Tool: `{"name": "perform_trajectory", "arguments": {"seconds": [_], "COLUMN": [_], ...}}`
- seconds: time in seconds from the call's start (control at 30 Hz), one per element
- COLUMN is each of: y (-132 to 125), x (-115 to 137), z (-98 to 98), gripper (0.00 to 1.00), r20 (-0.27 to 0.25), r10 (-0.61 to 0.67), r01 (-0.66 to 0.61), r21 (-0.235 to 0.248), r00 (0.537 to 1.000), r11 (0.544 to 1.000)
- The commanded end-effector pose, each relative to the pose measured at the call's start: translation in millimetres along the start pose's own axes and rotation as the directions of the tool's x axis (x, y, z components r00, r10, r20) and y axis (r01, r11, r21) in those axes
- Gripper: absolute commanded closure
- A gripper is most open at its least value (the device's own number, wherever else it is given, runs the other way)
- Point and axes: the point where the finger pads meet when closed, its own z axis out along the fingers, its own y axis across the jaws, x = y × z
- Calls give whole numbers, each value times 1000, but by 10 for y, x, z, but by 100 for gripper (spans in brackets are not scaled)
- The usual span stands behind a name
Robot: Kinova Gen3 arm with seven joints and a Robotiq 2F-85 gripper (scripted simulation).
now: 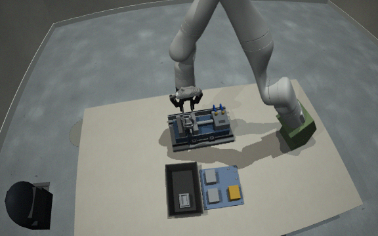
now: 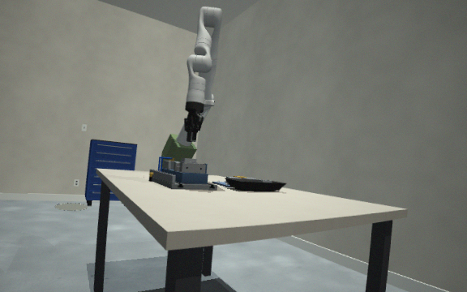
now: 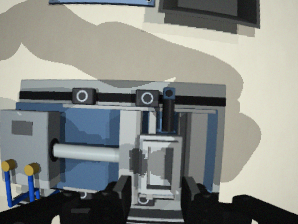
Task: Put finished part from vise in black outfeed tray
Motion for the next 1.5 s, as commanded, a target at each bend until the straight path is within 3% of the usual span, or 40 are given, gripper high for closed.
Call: {"name": "perform_trajectory", "arguments": {"seconds": [0.0, 1.07, 1.47], "y": [-6, -7, 22], "x": [10, 11, 4], "z": [8, 12, 103], "gripper": [33, 33, 33], "r20": [-4, -4, -2], "r10": [16, 16, 16], "r01": [-16, -16, -16], "r21": [-4, -4, -13], "r00": [1000, 1000, 1000], "r11": [1000, 1000, 1000]}}
